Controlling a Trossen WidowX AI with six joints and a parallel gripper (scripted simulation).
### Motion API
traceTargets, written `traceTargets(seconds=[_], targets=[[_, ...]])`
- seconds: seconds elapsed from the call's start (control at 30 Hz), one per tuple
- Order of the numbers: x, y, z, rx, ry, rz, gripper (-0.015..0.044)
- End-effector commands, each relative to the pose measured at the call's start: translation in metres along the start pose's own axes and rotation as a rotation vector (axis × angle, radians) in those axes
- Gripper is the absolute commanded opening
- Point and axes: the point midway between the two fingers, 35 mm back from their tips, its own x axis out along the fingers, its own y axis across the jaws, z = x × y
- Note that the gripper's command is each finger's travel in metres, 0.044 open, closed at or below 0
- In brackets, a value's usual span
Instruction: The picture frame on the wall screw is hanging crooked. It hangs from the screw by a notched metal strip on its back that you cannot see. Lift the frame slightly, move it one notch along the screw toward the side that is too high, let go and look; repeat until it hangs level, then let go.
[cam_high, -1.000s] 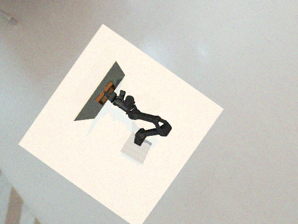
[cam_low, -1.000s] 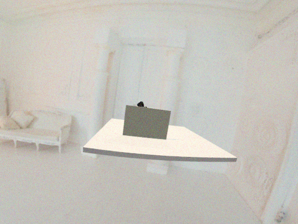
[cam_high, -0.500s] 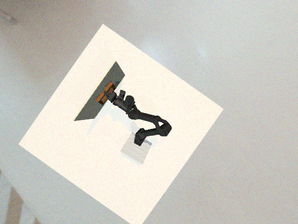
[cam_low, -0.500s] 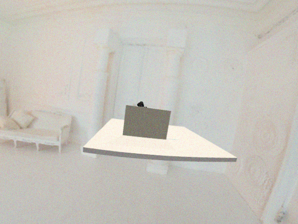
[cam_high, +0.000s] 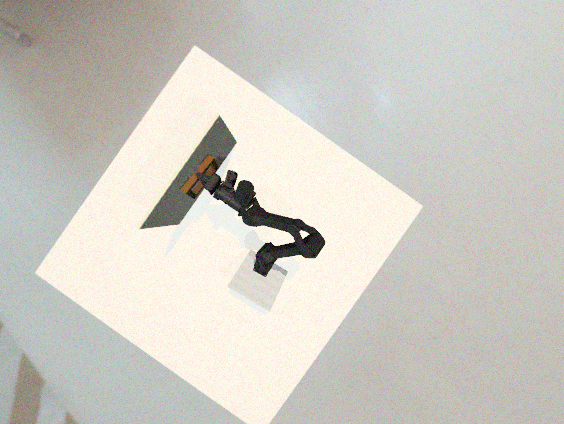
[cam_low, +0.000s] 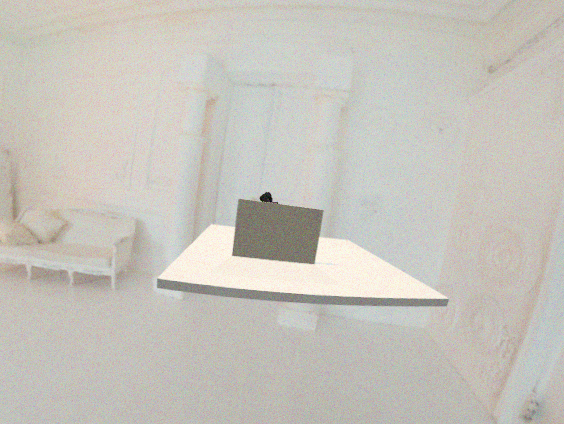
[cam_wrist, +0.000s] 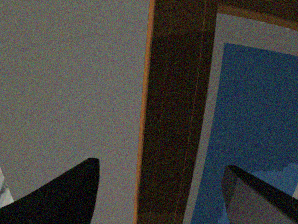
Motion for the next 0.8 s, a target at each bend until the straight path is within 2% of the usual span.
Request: traceTargets(seconds=[0.0,0.13,0.37,0.6,0.63,0.77], targets=[[0.0005,0.0008,0.0016,-0.004,-0.004,0.0,0.026],[0.0005,0.0008,0.0016,-0.004,-0.004,0.0,0.026],[0.0005,0.0008,0.0016,-0.004,-0.004,0.0,0.0076],[0.0005,0.0008,0.0016,-0.004,-0.004,0.0,0.003],[0.0005,0.0008,0.0016,-0.004,-0.004,0.0,0.0003],[0.0005,0.0008,0.0016,-0.004,-0.004,0.0,0.0]])
